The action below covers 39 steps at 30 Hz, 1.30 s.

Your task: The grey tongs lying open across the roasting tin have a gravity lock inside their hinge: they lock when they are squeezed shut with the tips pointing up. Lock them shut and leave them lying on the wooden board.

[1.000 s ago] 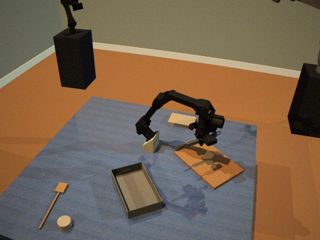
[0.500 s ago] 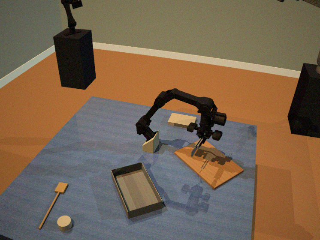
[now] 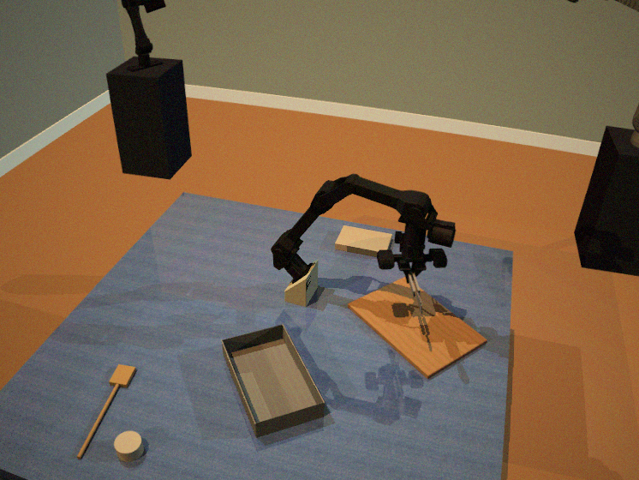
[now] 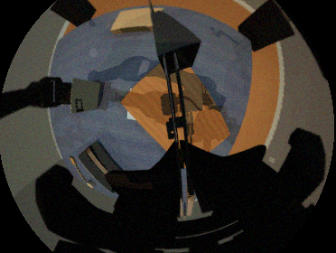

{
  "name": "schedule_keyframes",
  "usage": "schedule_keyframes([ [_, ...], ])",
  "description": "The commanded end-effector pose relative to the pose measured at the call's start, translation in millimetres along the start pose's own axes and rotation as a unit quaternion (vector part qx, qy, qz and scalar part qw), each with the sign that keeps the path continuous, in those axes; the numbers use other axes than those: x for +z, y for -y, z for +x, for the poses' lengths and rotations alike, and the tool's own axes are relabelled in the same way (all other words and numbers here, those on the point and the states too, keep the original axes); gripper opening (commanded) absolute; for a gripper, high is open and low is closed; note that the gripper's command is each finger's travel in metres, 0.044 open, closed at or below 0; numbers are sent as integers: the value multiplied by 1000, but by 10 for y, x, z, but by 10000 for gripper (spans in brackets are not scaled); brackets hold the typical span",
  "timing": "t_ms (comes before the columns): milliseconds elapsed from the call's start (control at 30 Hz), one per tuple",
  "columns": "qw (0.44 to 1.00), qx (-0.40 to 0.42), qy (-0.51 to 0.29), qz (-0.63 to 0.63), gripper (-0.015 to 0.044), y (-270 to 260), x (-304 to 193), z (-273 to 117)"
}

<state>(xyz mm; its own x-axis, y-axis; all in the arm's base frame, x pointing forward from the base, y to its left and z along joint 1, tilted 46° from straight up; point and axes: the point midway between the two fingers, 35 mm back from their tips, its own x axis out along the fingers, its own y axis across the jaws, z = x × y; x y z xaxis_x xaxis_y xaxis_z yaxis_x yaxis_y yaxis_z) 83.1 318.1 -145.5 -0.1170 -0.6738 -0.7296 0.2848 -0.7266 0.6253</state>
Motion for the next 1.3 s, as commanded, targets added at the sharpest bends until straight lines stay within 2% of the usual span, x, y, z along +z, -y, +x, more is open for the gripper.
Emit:
schedule_keyframes([
  [0,998,-1,1,-70,-150,45,65,11],
  [267,976,1,2,-219,-150,112,189,37],
  [600,922,2,4,-386,-150,184,335,70],
  [967,921,1,0,-390,-150,192,336,76],
  [1267,917,-14,-59,-395,-150,287,315,155],
])
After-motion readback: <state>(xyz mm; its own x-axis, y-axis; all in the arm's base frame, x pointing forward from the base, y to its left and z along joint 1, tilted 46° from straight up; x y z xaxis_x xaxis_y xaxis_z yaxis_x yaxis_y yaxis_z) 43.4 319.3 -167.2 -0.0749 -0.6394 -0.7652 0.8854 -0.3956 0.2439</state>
